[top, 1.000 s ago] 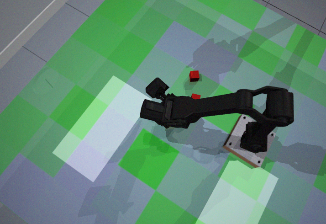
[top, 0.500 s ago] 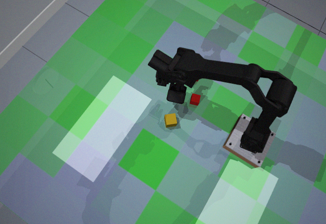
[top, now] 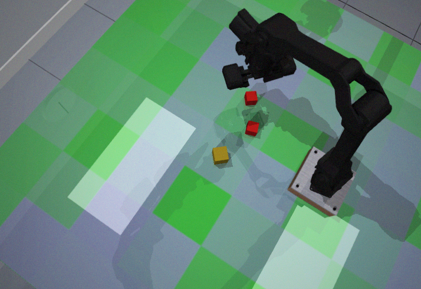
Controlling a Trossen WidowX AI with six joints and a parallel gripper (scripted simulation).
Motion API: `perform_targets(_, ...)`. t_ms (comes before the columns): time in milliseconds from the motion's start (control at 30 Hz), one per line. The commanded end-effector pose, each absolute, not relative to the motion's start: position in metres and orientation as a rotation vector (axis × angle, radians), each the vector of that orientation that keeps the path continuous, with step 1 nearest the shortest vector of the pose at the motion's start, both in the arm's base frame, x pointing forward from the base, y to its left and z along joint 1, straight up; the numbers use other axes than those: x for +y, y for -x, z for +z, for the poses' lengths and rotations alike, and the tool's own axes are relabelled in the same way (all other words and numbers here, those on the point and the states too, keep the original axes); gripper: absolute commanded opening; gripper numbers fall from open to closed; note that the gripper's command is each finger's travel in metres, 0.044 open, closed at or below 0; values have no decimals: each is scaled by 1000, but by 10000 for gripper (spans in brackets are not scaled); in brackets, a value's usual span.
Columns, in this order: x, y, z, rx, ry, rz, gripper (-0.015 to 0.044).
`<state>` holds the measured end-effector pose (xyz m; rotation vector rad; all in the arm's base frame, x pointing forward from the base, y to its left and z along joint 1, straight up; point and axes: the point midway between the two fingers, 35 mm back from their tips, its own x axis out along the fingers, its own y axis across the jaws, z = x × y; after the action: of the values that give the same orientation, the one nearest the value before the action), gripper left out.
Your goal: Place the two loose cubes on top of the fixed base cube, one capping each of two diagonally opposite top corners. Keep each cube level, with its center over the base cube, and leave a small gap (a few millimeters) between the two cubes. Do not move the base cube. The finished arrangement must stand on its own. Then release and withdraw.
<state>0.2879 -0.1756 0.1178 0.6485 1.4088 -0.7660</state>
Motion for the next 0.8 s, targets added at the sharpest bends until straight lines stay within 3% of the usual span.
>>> perform_targets(0, -182, -282, 127, 1372, -838, -849, 265)
perform_targets(300, -182, -282, 125, 1372, -838, -848, 265)
perform_targets(533, -183, -284, 70, 1371, -838, -847, 265)
perform_targets(767, -183, -283, 61, 1371, -838, -847, 265)
